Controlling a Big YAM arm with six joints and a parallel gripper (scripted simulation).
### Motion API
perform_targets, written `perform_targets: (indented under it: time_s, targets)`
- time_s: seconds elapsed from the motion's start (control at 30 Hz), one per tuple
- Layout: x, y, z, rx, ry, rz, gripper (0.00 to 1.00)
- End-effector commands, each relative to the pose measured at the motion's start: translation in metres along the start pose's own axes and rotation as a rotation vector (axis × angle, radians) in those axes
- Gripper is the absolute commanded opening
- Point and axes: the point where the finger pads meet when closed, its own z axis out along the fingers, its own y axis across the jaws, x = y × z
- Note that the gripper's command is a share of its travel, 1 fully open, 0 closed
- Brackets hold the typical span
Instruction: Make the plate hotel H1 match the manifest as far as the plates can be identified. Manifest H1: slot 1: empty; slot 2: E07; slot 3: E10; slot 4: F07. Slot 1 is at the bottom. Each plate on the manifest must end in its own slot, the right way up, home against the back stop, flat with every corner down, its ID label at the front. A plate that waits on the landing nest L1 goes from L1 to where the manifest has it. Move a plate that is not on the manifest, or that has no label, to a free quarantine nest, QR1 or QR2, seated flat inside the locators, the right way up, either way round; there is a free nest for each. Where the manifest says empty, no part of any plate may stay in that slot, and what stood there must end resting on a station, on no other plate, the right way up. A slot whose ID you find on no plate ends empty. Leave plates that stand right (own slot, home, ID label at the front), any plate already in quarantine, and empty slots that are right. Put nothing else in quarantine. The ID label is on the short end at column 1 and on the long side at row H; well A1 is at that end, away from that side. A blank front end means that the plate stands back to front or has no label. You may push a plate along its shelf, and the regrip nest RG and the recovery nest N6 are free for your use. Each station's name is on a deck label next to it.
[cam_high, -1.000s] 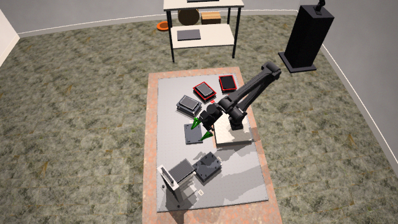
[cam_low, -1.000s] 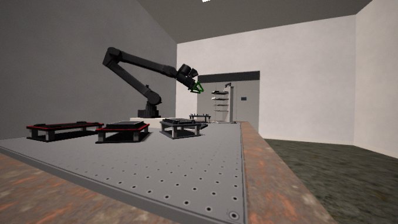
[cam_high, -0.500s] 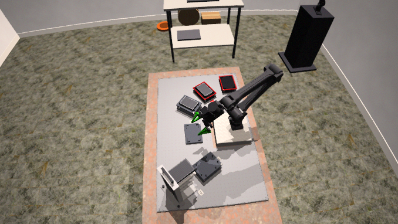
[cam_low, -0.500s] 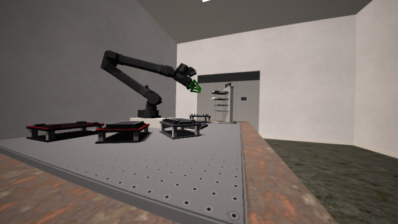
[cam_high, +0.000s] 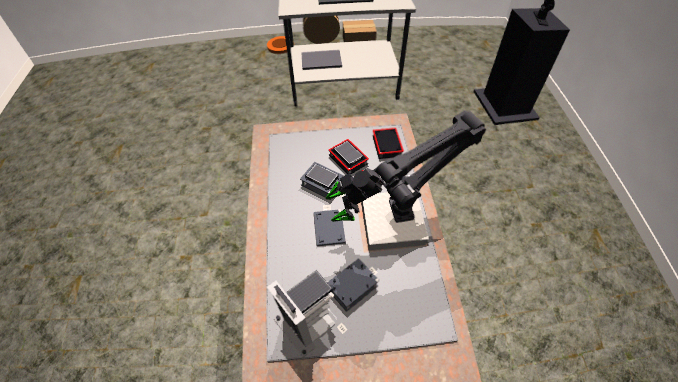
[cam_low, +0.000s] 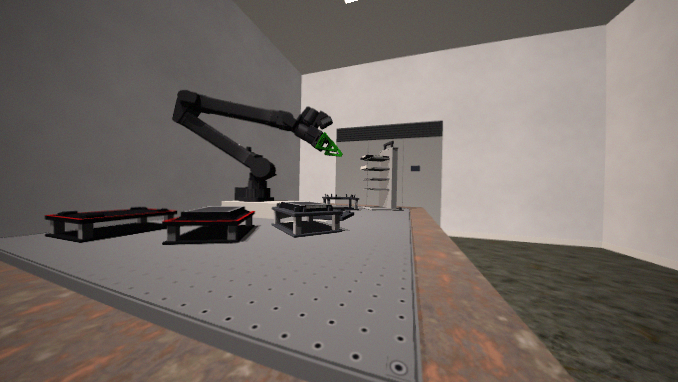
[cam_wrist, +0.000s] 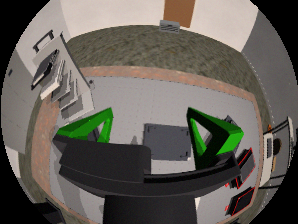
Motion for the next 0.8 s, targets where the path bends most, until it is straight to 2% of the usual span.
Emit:
perform_targets:
  time_s: [0.0, 0.23, 0.3, 0.33, 0.37, 0.77]
  targets:
    - [-0.01, -0.013, -0.005, 0.043, -0.022, 0.064, 1.0]
    - [-0.027, -0.035, -0.009, 0.14, -0.044, 0.129, 1.0]
    - [-0.027, -0.035, -0.009, 0.14, -0.044, 0.129, 1.0]
    - [-0.032, -0.037, -0.009, 0.153, -0.049, 0.139, 1.0]
    - [-0.039, -0.029, -0.011, 0.146, -0.056, 0.14, 1.0]
    - [-0.036, -0.027, -0.008, 0.314, -0.048, 0.249, 1.0]
